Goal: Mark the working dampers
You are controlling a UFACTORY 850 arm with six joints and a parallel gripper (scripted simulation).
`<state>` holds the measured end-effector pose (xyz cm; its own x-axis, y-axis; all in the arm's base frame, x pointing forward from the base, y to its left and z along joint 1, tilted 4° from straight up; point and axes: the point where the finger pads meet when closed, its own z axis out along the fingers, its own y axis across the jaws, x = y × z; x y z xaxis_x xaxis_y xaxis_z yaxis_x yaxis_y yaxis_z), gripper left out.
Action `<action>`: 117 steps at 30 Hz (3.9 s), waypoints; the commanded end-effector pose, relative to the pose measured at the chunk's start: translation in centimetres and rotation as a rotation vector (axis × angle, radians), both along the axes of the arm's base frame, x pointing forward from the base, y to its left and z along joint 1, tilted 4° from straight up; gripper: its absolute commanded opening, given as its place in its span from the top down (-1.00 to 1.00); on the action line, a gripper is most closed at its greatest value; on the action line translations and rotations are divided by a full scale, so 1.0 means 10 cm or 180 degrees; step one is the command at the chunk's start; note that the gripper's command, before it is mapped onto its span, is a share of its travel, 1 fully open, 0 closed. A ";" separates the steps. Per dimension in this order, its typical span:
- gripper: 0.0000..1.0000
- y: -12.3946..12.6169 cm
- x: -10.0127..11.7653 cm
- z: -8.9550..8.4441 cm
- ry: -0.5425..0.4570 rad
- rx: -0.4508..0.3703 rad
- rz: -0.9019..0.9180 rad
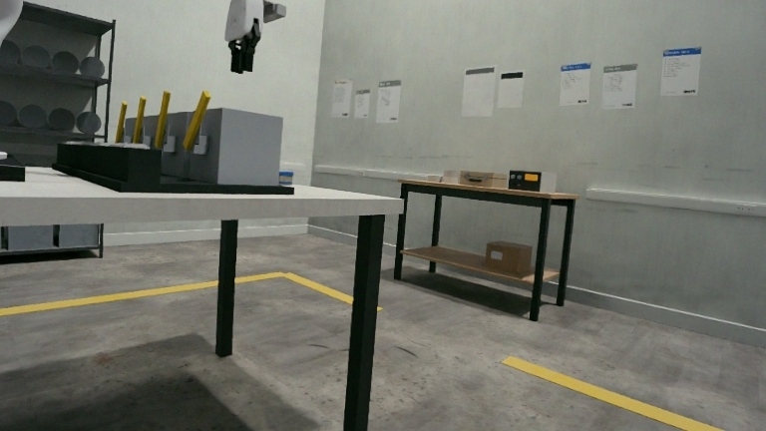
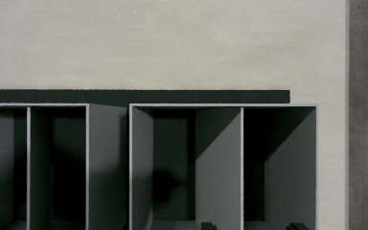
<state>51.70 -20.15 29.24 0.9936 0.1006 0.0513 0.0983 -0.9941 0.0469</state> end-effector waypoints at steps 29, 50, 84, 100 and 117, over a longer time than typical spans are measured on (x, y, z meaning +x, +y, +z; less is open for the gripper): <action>0.22 0.00 0.01 0.01 -0.0006 -0.0002 0.0000; 0.22 0.00 0.01 0.01 -0.0006 -0.0002 0.0000; 0.22 1.84 -0.18 -0.08 -0.0002 0.0002 0.0000; 0.22 1.84 -0.18 -0.08 -0.0002 0.0002 0.0000; 0.22 1.84 -0.18 -0.08 -0.0002 0.0002 0.0000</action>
<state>49.87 -1.71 28.38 0.9937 0.1007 0.0501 0.0984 -0.9941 0.0461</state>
